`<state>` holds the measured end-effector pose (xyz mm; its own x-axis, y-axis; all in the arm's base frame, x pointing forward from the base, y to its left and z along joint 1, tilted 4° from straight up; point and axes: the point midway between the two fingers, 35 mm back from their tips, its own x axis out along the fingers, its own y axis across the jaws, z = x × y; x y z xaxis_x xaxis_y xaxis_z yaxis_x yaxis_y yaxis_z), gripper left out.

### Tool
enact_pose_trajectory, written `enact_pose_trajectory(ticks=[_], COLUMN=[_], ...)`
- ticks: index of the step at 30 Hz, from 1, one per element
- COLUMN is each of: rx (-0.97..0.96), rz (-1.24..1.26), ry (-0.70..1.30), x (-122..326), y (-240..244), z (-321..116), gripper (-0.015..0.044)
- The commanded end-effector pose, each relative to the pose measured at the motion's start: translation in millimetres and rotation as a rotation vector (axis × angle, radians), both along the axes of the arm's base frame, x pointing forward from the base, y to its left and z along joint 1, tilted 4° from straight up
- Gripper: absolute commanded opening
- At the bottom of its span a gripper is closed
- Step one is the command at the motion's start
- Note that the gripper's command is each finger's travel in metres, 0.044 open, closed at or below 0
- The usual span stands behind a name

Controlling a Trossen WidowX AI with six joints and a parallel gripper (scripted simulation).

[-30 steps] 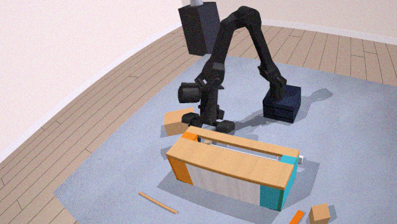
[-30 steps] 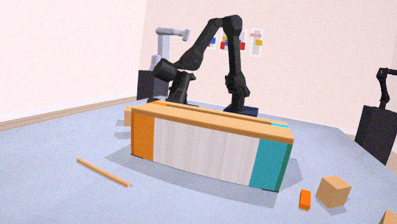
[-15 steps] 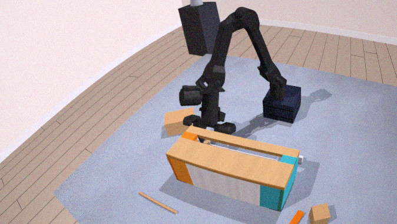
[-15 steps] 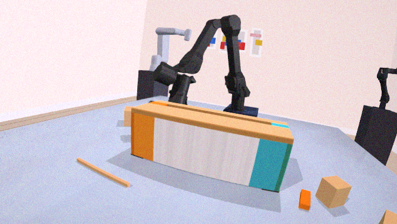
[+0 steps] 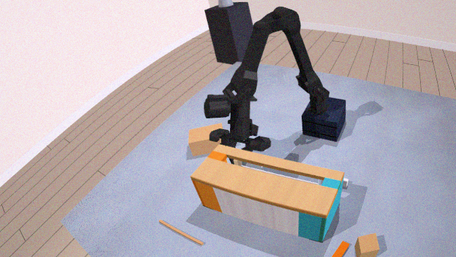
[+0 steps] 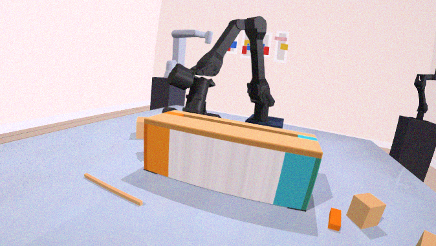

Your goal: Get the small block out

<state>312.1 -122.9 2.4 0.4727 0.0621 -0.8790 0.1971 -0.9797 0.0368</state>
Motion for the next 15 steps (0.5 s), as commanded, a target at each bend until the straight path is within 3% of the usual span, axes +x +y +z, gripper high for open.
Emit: enact_pose_trajectory(ticks=[1, 15], rx=[-0.013, -0.012], rz=[-0.003, -0.065], ry=[-0.011, -0.013], x=[0, -9], y=[-2, 3], z=[24, 60], gripper=[0.0000, 0.0000])
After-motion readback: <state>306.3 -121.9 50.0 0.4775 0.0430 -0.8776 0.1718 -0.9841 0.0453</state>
